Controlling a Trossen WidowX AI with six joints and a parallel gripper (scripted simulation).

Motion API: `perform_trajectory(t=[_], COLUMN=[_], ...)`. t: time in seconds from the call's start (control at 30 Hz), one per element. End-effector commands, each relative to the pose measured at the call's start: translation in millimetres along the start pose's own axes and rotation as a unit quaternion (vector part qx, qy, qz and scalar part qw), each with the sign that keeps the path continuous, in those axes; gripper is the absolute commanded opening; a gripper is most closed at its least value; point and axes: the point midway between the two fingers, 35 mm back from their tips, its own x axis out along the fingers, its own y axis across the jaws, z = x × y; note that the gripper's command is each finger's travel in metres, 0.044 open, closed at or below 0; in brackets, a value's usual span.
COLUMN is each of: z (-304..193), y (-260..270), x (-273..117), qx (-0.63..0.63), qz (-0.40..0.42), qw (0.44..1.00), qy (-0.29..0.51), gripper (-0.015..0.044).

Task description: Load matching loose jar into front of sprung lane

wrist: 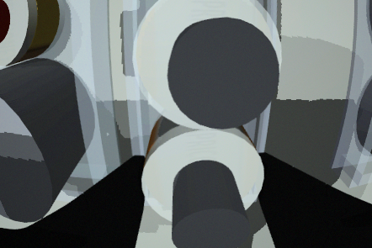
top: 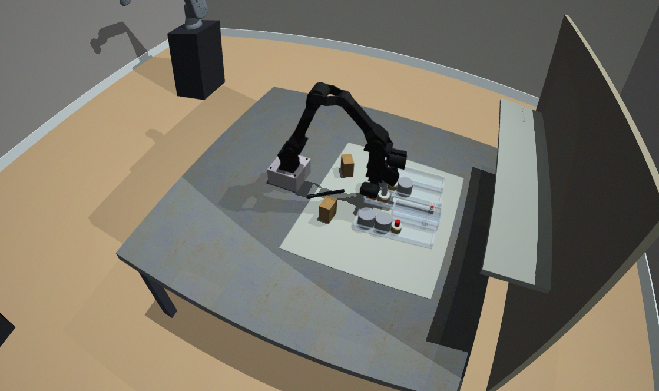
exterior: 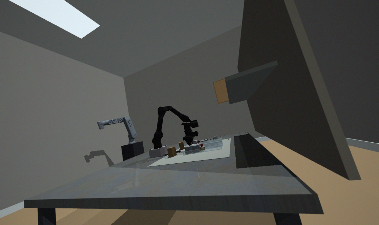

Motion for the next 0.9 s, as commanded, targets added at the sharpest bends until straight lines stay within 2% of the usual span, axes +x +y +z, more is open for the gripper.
perform_trajectory(t=[0.0, 0.07, 0.33, 0.87], z=[0, 0, 0, -15], y=[0, 0, 0, 0], x=[0, 0, -19, -21], qx=[-0.001, -0.001, -0.001, -0.001], qz=[-0.001, -0.001, 0.000, 0.000], qw=[1.000, 1.000, 1.000, 1.000], qy=[-0.001, -0.001, -0.001, 0.000], gripper=[0.0262, 0.0309, 0.0309, 0.0309])
